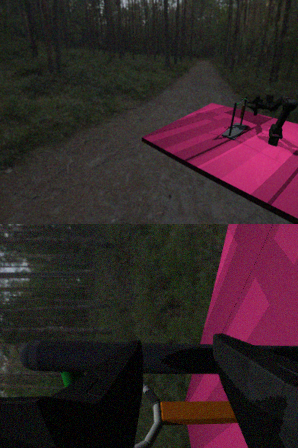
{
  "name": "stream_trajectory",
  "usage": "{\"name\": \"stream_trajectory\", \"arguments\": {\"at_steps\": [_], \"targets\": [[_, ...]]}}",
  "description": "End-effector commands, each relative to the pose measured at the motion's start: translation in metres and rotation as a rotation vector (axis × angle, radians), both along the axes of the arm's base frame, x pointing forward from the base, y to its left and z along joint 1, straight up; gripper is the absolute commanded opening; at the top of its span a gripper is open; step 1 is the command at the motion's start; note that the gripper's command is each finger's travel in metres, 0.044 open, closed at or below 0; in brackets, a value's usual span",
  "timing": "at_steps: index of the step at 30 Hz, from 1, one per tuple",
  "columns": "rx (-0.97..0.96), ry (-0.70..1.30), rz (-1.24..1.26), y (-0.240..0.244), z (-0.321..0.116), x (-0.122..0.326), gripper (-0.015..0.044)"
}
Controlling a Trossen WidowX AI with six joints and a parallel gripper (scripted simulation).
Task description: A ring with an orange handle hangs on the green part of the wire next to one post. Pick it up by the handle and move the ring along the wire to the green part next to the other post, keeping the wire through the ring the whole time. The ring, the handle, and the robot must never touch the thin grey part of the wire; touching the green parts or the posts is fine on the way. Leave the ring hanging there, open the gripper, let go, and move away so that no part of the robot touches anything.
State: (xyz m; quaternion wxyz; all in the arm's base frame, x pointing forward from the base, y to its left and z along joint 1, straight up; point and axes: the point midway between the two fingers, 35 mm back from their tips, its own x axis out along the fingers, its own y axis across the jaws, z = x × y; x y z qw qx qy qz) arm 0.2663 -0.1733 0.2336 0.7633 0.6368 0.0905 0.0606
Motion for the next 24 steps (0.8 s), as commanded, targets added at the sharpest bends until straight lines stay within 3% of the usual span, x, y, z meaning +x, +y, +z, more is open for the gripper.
{"name": "stream_trajectory", "arguments": {"at_steps": [1,24], "targets": [[-0.189,-0.011,-0.035,0.013,-0.015,-0.013,0.016],[-1.274,0.027,-0.022,0.08,-0.129,-0.074,0.016]]}}
